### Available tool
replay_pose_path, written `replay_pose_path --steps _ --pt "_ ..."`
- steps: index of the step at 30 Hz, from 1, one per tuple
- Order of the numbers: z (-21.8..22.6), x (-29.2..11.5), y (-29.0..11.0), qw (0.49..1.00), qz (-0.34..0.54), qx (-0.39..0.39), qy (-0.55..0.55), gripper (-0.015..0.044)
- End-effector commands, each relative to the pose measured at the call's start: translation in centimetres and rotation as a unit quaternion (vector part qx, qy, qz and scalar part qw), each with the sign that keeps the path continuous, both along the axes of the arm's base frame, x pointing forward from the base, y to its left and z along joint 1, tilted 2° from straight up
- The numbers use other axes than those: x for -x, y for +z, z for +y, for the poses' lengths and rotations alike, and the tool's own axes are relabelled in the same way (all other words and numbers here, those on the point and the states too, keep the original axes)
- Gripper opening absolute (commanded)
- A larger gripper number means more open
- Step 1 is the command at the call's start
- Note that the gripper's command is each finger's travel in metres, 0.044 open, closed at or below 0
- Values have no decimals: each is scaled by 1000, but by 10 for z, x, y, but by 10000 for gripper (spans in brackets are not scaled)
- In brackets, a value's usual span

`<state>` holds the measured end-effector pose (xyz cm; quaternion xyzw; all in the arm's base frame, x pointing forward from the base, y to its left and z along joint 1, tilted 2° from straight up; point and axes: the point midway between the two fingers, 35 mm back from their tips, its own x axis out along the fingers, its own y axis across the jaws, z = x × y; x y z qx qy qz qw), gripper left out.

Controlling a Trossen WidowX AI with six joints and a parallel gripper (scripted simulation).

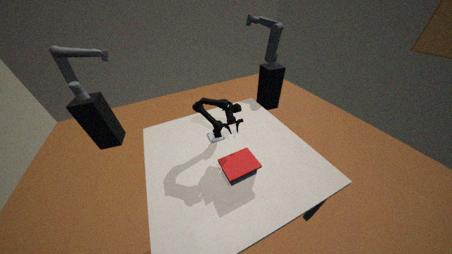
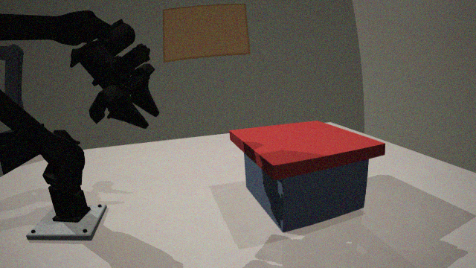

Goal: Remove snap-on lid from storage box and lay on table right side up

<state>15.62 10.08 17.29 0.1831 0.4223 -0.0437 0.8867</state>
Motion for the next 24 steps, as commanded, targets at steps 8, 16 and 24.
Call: replay_pose_path --steps 8,16,24 --pt "-14 -56 11 962 31 -195 -190 235" --pt "-45 -97 26 902 13 -318 -293 235" --pt "-78 -121 40 852 -14 -392 -348 235"
